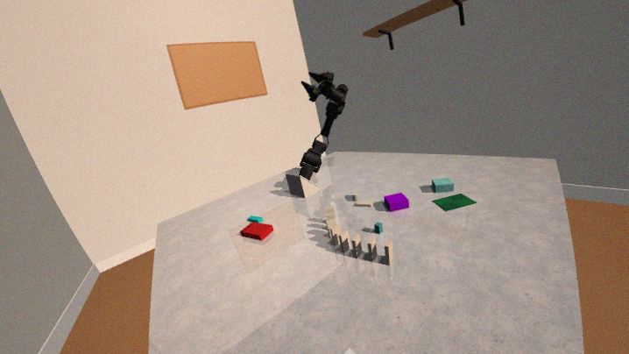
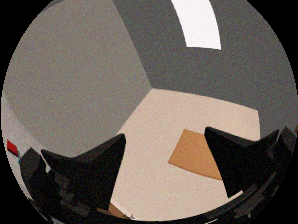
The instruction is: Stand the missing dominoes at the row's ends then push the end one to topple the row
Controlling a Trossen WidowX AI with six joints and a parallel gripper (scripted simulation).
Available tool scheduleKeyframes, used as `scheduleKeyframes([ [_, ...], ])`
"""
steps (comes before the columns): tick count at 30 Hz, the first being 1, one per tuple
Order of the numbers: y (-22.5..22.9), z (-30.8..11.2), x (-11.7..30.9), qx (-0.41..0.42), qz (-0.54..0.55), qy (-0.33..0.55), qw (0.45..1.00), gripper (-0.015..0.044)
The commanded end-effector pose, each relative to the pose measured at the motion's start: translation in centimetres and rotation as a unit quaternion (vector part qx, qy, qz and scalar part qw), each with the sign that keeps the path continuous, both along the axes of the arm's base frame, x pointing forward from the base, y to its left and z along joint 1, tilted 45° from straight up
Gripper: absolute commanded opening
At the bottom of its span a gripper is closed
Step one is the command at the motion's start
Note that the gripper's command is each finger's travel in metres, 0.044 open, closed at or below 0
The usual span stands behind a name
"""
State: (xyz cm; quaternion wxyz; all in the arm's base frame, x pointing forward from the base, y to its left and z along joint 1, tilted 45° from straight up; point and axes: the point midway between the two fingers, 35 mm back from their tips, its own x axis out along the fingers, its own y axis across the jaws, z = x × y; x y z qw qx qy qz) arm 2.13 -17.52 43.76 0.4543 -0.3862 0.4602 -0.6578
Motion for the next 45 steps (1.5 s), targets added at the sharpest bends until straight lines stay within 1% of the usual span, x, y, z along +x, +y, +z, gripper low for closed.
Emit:
scheduleKeyframes([
  [1,-0.1,0.0,0.3,0.000,0.004,0.003,1.000,0.0426],
  [2,-0.4,0.1,1.1,-0.001,0.016,0.012,1.000,0.0440],
  [6,-2.2,-0.1,7.4,0.006,0.111,0.077,0.991,0.0440],
  [11,-3.4,-2.5,15.7,0.043,0.240,0.146,0.959,0.0440],
  [18,-2.6,-9.2,25.9,0.148,0.407,0.211,0.877,0.0440],
  [24,0.6,-17.0,31.9,0.282,0.518,0.235,0.773,0.0440],
  [29,4.6,-23.6,34.6,0.416,0.571,0.234,0.668,0.0440],
  [35,11.0,-30.8,35.2,0.605,0.572,0.205,0.515,0.0440],
  [40,16.5,-34.9,34.2,0.757,0.506,0.160,0.381,0.0440],
  [45,20.5,-37.8,33.6,0.879,0.387,0.102,0.260,0.0440],
])
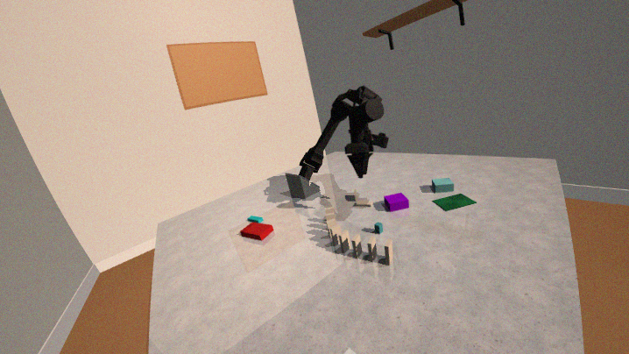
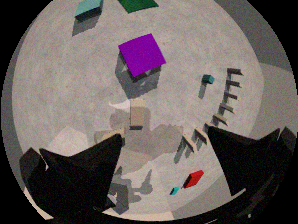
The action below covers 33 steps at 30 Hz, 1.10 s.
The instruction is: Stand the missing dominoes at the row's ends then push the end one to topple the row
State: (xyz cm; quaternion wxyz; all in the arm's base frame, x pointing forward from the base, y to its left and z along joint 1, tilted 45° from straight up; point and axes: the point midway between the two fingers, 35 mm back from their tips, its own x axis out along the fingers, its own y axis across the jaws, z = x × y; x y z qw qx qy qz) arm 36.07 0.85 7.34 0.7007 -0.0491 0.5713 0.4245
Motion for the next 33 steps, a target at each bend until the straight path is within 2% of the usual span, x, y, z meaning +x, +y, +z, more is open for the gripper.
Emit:
scheduleKeyframes([
  [1,2.4,-1.6,-0.4,0.088,-0.034,0.097,0.991,0.0440],
  [9,2.9,-1.6,-0.5,0.092,-0.036,0.102,0.990,0.0440],
  [18,7.2,-6.0,-1.3,0.093,-0.036,0.102,0.990,0.0440],
  [33,8.5,-6.9,-1.7,0.094,-0.036,0.102,0.990,0.0440],
])
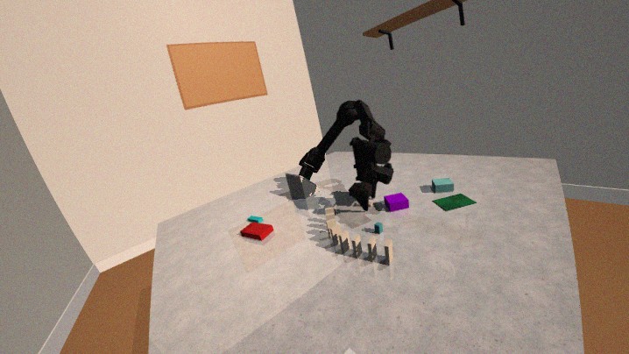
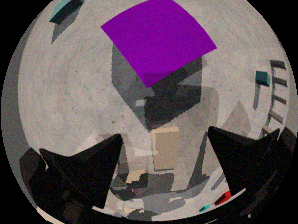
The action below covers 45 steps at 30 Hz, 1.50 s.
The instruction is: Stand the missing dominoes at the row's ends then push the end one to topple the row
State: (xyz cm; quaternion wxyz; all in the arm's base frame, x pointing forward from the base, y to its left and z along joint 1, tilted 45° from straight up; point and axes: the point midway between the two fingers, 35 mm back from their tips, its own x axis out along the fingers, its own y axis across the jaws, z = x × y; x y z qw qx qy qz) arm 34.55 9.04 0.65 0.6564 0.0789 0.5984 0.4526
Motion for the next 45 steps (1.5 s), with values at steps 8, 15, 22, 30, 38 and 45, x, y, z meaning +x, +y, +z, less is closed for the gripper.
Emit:
scheduleKeyframes([
  [8,0.4,-0.2,-0.1,0.002,0.000,0.002,1.000,0.0361],
  [15,0.4,-0.2,-0.1,0.002,0.000,0.002,1.000,0.0177],
  [22,0.4,-0.2,-0.1,0.002,0.000,0.002,1.000,0.0107],
  [30,-0.9,1.1,0.1,0.002,0.000,0.002,1.000,0.0107],
  [38,-7.3,7.9,1.2,0.000,0.000,0.003,1.000,0.0107],
  [45,-7.4,8.8,1.3,-0.002,-0.003,0.005,1.000,0.0107],
])
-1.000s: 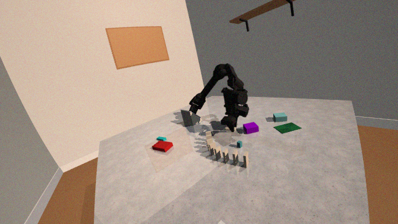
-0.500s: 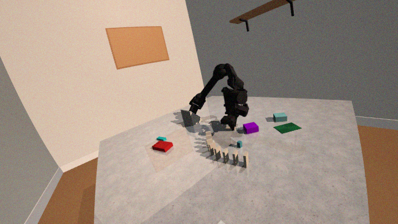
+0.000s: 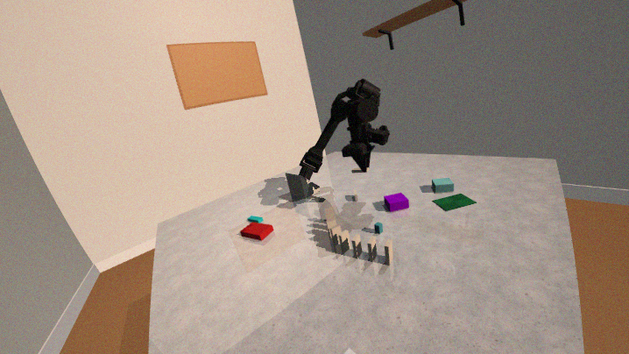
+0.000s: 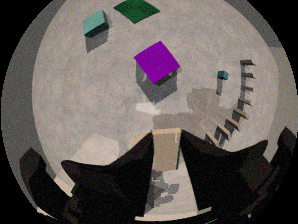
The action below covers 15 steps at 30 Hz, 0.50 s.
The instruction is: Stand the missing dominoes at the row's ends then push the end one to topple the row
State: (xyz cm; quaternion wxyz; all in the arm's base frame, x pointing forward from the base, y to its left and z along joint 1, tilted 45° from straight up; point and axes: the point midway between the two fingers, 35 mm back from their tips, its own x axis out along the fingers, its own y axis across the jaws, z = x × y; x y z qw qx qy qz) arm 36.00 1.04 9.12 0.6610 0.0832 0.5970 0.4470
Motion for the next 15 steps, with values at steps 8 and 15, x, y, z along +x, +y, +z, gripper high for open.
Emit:
scheduleKeyframes([
  [8,7.9,7.7,-0.8,-0.022,-0.077,0.072,0.994,0.0107],
  [15,15.3,15.6,-4.9,-0.025,-0.172,0.166,0.971,0.0107],
])
